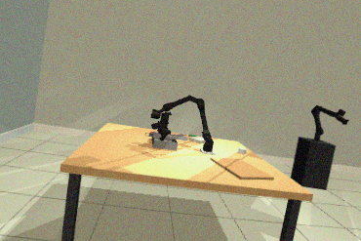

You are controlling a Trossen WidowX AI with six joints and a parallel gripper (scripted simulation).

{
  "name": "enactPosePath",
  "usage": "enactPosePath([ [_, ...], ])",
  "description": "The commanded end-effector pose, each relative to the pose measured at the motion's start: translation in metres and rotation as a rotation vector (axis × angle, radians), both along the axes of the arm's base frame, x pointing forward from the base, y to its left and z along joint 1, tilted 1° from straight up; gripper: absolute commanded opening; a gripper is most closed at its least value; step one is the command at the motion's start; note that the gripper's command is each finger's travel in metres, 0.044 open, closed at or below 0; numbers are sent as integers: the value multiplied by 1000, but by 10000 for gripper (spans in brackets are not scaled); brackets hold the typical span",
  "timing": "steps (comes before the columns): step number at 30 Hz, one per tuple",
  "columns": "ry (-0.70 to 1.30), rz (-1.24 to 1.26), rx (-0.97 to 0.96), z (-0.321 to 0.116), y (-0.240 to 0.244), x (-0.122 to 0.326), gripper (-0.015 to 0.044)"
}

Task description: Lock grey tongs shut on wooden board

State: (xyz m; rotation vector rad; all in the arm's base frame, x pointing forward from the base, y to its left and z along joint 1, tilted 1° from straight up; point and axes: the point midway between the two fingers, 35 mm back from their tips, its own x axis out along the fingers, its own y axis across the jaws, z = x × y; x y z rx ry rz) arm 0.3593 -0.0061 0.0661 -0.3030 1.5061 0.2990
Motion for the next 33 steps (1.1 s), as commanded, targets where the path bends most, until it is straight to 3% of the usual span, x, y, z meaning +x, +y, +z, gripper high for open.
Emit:
enactPosePath([
  [1, 0, 0, 0, 0, 0, 0, 148],
  [21, 0, 0, 0, 0, 0, 0, 15],
  [27, 0, 0, 0, 0, 0, 0, -143],
  [33, 0, 0, 0, 6, 0, 1, -150],
])
